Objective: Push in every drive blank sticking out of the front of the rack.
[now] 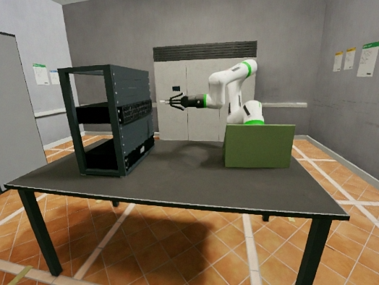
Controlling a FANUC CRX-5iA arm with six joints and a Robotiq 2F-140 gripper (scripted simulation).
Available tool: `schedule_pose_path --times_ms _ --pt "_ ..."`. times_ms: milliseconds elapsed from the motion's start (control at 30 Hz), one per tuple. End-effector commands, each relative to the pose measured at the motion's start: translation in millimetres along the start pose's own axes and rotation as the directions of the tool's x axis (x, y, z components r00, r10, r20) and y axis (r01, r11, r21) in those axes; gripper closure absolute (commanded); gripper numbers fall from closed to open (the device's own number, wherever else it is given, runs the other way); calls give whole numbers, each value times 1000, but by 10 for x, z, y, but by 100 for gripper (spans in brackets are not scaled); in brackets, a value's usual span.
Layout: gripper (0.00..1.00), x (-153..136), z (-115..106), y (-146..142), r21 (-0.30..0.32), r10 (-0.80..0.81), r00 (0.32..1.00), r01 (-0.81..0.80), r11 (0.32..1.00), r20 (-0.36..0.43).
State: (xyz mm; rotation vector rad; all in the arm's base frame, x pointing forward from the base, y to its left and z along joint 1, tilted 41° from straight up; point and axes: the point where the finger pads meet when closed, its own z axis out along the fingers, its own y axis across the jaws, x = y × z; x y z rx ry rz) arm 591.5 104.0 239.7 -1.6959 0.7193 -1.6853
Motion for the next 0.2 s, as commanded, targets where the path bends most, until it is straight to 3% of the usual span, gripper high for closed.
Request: schedule_pose_path --times_ms 0,167 --pt "90 -1 2 -9 1 0 1000 0 1000 0" --pt "90 -1 2 -9 1 0 1000 0 1000 0"
